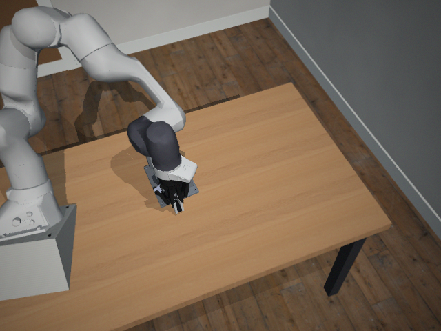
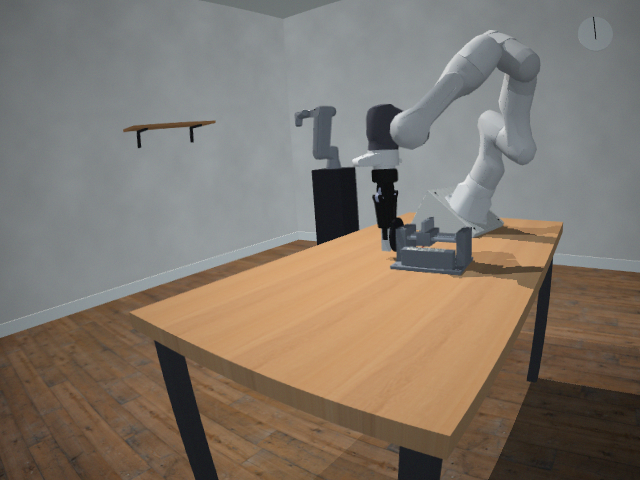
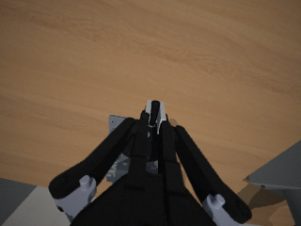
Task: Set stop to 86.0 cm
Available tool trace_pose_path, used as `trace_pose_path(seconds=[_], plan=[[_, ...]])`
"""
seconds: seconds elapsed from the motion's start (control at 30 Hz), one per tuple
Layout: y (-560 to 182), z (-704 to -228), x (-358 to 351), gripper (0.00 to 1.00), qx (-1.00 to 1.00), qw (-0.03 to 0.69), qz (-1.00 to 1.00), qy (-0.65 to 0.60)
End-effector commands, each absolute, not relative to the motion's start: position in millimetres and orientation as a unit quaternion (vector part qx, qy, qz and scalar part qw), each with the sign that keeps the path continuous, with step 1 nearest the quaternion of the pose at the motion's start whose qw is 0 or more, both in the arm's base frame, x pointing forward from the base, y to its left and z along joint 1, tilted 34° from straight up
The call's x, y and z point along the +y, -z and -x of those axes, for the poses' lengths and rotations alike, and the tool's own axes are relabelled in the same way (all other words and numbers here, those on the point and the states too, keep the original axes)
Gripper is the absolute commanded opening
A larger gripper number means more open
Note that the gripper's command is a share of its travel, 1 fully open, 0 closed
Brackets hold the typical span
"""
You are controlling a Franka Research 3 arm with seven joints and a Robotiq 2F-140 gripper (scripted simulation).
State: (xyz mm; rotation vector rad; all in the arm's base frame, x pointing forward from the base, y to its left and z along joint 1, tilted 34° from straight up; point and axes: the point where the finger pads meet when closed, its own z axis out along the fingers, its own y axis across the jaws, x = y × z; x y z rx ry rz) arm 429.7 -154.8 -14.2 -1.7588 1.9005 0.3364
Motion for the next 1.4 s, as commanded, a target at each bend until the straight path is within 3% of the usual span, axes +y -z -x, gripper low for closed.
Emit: trace_pose_path(seconds=[0.0,1.37], plan=[[15,-425,-154,0.04,0.701,0.263,0.651,-0.126],[-8,-399,-168,0.04,0.701,0.263,0.651,-0.126]])
